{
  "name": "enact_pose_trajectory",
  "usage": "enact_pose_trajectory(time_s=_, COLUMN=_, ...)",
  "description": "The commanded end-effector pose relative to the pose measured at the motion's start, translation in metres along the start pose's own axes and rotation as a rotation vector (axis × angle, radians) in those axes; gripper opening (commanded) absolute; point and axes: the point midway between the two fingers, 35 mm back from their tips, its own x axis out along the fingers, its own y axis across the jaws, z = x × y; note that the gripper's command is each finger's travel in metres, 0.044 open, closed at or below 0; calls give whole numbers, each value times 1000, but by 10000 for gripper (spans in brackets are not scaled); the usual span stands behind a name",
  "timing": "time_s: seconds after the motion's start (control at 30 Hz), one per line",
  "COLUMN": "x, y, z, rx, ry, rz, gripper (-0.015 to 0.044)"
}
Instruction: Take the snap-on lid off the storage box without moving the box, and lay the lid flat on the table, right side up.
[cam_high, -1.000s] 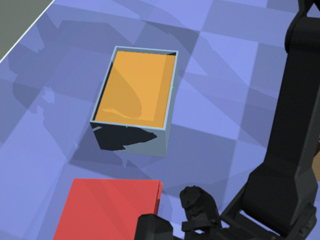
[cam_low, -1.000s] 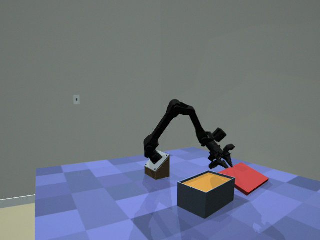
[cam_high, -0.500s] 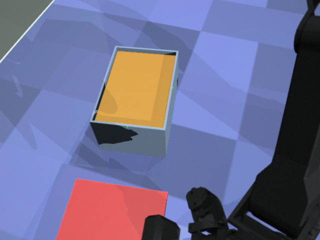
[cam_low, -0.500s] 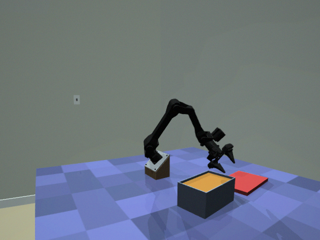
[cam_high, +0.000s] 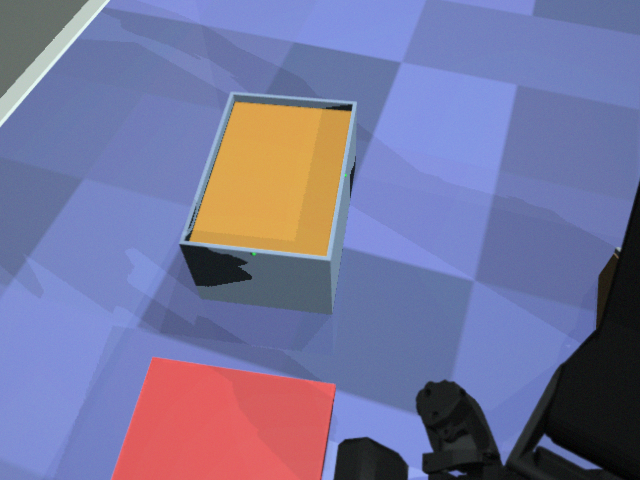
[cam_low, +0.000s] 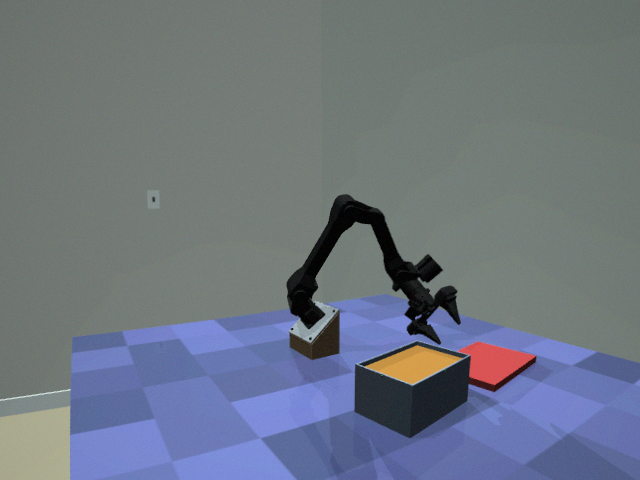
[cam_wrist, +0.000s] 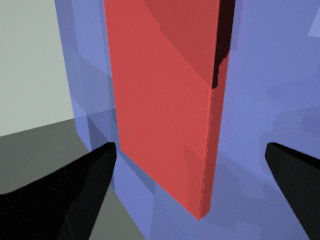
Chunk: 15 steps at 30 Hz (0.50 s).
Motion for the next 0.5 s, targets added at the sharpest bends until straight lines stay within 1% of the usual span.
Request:
enact_pose_trajectory(time_s=0.0, x=-6, y=-7, z=2, rx=-7, ry=-5, rz=-1, gripper=440)
enact_pose_trajectory(time_s=0.37, x=-23, y=-21, z=2, rx=-7, ry=-4, rz=-2, gripper=440)
enact_pose_trajectory(time_s=0.47, x=-24, y=-14, z=-1, rx=-7, ry=-4, rz=-2, gripper=440)
